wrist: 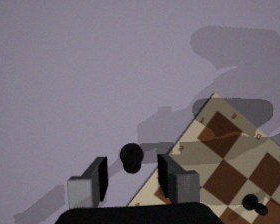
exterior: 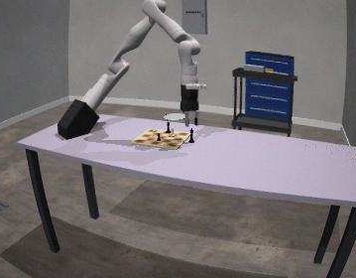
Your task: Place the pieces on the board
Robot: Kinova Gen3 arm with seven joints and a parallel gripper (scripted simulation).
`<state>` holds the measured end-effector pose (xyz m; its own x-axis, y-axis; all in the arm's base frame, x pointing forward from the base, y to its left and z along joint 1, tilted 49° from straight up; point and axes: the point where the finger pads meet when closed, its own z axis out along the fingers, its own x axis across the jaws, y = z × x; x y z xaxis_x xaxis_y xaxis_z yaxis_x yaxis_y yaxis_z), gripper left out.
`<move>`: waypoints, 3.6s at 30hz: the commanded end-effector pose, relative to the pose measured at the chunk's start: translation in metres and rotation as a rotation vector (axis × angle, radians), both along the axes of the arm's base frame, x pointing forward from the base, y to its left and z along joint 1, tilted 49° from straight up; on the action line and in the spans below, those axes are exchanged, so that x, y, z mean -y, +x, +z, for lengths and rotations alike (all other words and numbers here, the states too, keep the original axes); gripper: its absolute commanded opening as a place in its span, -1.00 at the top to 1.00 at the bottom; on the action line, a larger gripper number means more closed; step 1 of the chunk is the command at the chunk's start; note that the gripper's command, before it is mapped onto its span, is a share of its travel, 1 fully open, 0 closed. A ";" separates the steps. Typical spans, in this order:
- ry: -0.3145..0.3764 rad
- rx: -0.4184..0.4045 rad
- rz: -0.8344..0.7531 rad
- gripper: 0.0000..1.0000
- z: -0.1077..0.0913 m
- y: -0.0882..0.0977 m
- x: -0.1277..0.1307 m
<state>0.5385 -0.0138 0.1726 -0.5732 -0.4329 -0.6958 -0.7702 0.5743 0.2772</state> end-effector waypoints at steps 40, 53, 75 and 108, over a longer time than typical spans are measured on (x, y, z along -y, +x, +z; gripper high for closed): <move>0.001 0.000 0.002 -0.58 -0.002 0.001 -0.003; 0.001 0.000 0.002 -0.58 -0.002 0.001 -0.003; 0.001 0.000 0.002 -0.58 -0.002 0.001 -0.002; 0.001 0.000 0.002 -0.58 -0.009 0.004 -0.010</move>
